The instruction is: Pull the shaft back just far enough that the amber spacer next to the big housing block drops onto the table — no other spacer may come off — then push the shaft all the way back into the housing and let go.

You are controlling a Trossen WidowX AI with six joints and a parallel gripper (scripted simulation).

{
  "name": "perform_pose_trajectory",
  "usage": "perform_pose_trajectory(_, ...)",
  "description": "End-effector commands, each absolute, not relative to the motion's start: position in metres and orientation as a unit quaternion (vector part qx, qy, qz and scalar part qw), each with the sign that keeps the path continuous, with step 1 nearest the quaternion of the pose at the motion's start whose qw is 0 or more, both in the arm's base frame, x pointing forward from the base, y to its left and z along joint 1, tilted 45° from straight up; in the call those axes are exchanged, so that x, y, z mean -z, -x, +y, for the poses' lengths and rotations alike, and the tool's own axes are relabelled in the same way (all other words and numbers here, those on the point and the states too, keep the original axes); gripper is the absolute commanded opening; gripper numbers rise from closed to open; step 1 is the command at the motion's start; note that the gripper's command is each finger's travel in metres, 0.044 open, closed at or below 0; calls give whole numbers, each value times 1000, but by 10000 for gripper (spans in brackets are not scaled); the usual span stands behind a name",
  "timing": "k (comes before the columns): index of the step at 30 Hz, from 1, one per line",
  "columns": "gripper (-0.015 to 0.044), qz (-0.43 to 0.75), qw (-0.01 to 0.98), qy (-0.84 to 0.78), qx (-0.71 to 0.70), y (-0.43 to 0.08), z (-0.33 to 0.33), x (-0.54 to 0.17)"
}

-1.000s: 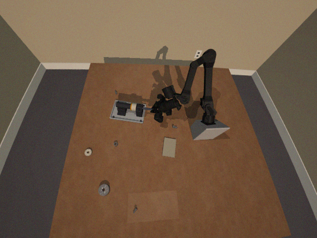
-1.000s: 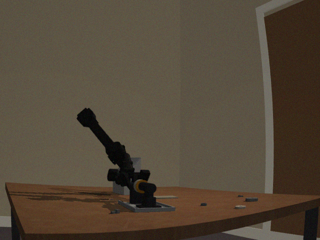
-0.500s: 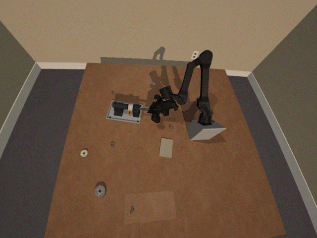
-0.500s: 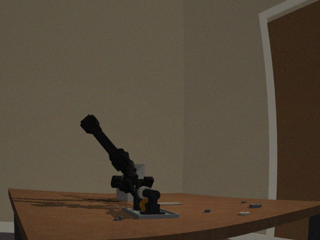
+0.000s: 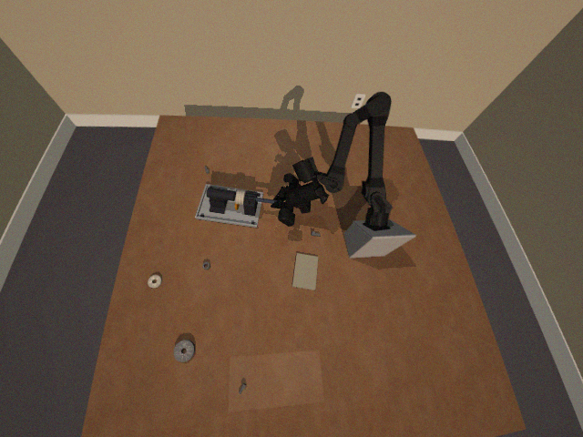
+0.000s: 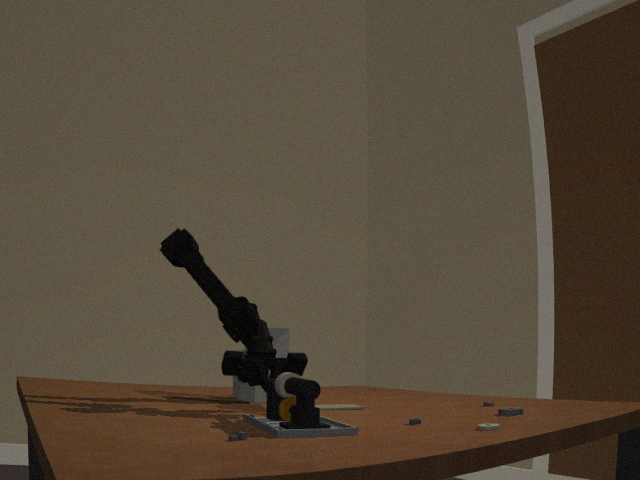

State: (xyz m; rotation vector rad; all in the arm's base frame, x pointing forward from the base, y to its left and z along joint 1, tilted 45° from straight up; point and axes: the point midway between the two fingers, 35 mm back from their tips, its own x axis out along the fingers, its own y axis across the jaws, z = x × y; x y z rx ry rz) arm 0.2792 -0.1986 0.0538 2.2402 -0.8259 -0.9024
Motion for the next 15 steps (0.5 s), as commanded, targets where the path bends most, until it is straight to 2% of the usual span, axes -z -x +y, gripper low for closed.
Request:
perform_pose_trajectory(1, 0, -309, 291, -840, 339, -279, -199, -54)
perform_pose_trajectory(15, 0, -309, 292, -839, 338, -284, -200, -55)
